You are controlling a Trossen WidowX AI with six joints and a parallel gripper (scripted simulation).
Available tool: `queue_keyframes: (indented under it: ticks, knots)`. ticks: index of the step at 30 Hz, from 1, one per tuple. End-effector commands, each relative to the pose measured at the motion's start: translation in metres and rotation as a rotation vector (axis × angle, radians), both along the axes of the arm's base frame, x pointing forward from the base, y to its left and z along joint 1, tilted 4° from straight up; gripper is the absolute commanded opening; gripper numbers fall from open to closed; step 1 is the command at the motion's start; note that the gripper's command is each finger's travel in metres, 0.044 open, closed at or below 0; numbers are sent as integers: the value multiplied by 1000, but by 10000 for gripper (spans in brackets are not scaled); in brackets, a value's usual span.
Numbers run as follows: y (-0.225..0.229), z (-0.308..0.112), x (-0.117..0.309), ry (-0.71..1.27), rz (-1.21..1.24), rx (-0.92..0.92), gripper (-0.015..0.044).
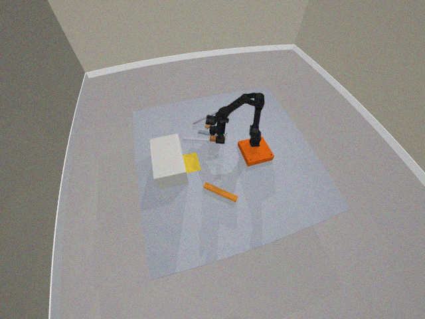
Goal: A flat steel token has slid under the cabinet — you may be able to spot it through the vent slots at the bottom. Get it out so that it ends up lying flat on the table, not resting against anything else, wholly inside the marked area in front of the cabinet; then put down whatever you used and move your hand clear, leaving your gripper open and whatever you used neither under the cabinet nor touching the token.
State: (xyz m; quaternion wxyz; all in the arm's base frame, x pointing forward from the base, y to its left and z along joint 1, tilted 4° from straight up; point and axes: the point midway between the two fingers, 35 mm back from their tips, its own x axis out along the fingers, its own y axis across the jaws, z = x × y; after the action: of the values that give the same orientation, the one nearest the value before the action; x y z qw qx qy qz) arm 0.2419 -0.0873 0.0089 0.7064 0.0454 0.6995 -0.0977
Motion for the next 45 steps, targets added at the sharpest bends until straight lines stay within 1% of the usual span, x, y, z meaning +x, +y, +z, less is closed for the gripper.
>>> queue_keyframes:
  ticks: [1,45]
  knots:
    - [-2,1,2,1,39,0,0]
    - [-17,3,6,24,335,-2,0]
